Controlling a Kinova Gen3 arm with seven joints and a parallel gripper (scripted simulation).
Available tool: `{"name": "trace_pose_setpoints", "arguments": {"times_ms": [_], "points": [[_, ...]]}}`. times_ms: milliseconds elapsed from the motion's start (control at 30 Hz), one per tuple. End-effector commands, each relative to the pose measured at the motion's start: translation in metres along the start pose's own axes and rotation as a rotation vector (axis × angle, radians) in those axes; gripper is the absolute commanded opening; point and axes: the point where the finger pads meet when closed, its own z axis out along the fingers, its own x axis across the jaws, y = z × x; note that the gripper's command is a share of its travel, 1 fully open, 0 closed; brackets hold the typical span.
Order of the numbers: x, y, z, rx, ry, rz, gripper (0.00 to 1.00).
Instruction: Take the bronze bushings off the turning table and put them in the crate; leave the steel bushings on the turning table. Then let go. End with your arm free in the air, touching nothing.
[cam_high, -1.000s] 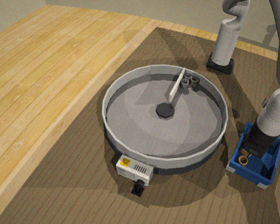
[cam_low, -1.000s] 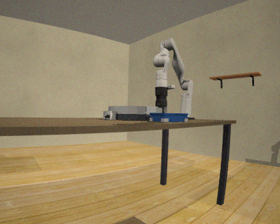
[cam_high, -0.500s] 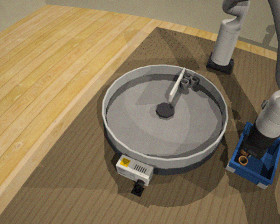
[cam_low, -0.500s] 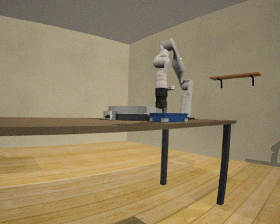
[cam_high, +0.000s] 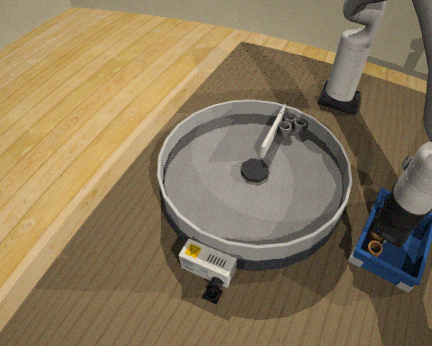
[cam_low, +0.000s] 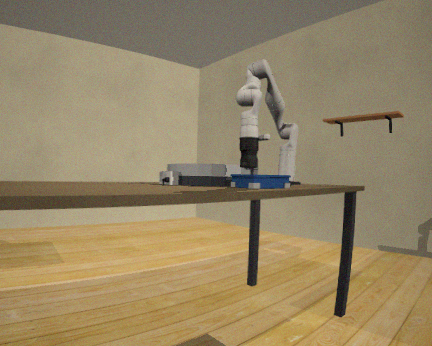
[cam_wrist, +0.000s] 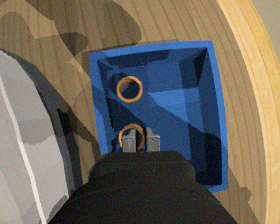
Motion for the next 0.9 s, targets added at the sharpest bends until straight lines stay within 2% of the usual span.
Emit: {"name": "trace_pose_setpoints", "arguments": {"times_ms": [0, 433, 467, 867], "points": [[0.0003, 0.0003, 0.0009, -0.001, 0.0, 0.0, 0.0], [0.0003, 0.0003, 0.0016, 0.0, 0.0, 0.0, 0.0], [0.0003, 0.0003, 0.0015, -0.001, 0.0, 0.0, 0.42], [0.0003, 0.0003, 0.0015, -0.001, 0.0, 0.0, 0.42]]}}
